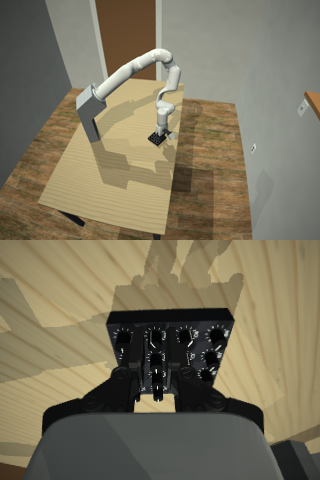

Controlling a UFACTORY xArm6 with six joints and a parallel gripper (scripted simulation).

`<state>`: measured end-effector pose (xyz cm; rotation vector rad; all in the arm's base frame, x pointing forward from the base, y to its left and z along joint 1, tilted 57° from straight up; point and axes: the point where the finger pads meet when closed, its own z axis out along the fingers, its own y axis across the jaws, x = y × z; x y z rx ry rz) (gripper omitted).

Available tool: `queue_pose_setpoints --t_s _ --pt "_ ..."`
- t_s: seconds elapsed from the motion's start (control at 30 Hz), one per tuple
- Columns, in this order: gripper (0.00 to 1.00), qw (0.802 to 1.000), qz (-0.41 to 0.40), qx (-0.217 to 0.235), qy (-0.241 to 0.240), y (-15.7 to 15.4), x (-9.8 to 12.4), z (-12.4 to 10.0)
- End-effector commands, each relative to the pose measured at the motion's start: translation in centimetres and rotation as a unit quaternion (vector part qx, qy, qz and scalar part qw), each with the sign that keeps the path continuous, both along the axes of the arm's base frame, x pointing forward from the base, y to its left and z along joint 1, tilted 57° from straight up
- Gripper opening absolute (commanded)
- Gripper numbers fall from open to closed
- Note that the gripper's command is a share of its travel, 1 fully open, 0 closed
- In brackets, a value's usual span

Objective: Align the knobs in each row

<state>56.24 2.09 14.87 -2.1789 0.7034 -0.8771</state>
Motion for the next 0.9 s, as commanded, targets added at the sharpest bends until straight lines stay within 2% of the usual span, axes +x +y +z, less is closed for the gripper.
queue_pose_setpoints --t_s 0.0,0.77,0.8,0.87 --pt "0.19 1.000 0.000 0.000 -0.001 -0.04 0.02 0.07" --pt "0.19 1.000 0.000 0.000 -0.001 -0.04 0.02 0.07" --pt "0.08 1.000 0.000 0.000 -0.001 -0.04 0.02 0.07" --pt "0.08 1.000 0.000 0.000 -0.001 -0.04 0.02 0.07"
